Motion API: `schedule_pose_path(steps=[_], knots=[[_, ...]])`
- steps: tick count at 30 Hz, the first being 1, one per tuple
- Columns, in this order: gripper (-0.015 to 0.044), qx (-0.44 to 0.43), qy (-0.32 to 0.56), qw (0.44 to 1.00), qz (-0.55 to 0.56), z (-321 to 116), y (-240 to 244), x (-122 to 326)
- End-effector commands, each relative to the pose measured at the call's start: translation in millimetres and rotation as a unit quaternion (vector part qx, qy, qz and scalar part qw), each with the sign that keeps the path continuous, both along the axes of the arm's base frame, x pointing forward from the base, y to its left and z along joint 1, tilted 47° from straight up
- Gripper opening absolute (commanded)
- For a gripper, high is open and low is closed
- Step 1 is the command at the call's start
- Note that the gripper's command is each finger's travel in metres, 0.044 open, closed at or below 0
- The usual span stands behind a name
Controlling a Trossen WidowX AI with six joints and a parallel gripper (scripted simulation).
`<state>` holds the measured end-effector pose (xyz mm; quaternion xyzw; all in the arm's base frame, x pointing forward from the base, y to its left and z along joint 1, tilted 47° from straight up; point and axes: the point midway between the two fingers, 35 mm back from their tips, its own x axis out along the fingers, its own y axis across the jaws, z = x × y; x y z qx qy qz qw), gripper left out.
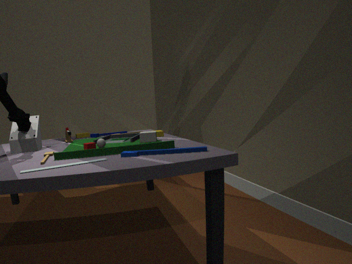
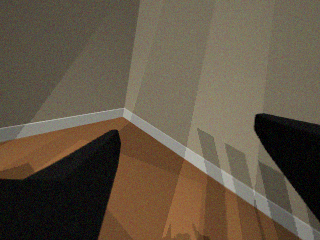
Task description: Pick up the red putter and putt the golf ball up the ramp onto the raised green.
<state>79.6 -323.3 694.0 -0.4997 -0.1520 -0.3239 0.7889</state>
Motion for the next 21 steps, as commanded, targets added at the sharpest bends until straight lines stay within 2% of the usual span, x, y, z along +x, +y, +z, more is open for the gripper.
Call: schedule_pose_path(steps=[1,2,10,21], knots=[[0.0426,0.002,-0.001,1.000,0.001,-1,-1,1],[0.0440,0.007,-0.004,1.000,0.005,-2,-4,4],[0.0440,0.091,-0.035,0.993,0.061,-39,-47,66],[0.0440,0.217,-0.025,0.968,0.121,-114,-75,184]])
